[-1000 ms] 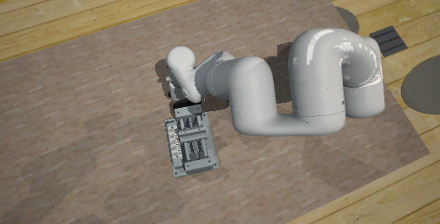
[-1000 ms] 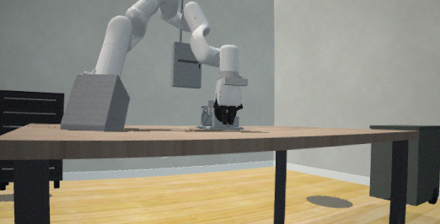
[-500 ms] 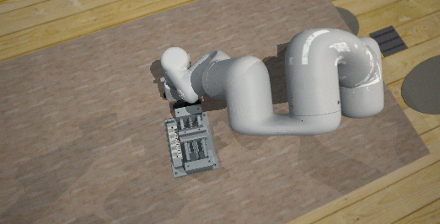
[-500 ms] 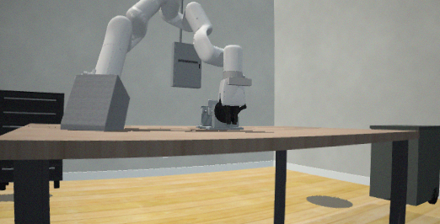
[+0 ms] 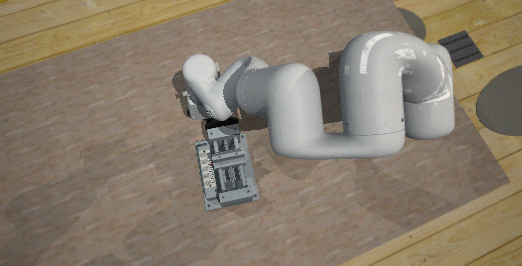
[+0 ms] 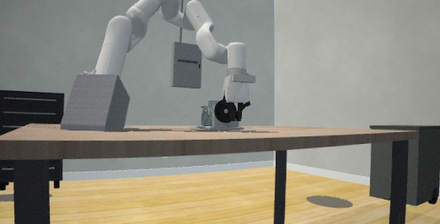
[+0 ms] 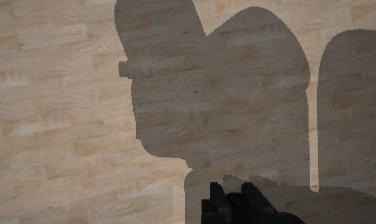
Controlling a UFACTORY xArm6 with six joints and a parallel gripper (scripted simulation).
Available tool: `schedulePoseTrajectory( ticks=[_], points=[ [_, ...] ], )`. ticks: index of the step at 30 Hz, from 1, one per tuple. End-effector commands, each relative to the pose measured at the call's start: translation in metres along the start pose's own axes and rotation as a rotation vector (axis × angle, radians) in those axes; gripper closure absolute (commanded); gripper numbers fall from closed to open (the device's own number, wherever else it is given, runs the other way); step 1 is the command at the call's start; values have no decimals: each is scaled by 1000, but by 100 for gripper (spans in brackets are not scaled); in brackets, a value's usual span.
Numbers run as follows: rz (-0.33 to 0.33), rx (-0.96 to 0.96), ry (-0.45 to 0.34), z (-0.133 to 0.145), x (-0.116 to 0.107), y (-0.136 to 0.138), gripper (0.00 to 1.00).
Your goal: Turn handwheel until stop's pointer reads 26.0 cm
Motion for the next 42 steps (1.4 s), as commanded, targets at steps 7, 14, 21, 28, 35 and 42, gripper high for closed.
schedulePoseTrajectory(
  ticks=[7, 14, 21, 28, 35, 42],
  points=[
    [-2, 0, 0, 0, -18, -7, 94],
    [-2, 0, 0, 0, -28, -6, 94],
    [-2, 0, 0, 0, -40, -1, 94],
    [-2, 0, 0, 0, -48, 8, 94],
    [-2, 0, 0, 0, -52, 15, 94],
    [-2, 0, 0, 0, -54, 27, 94]
  ],
)
Point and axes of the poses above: the point where the finger pads meet when closed, its own x axis out along the fingers, its own y axis across the jaws, z = x × y, the point moved 8 cm from there along -x, back along the fingers, and after that the axes turned 1 degree about -x, right-handed, at the moved point
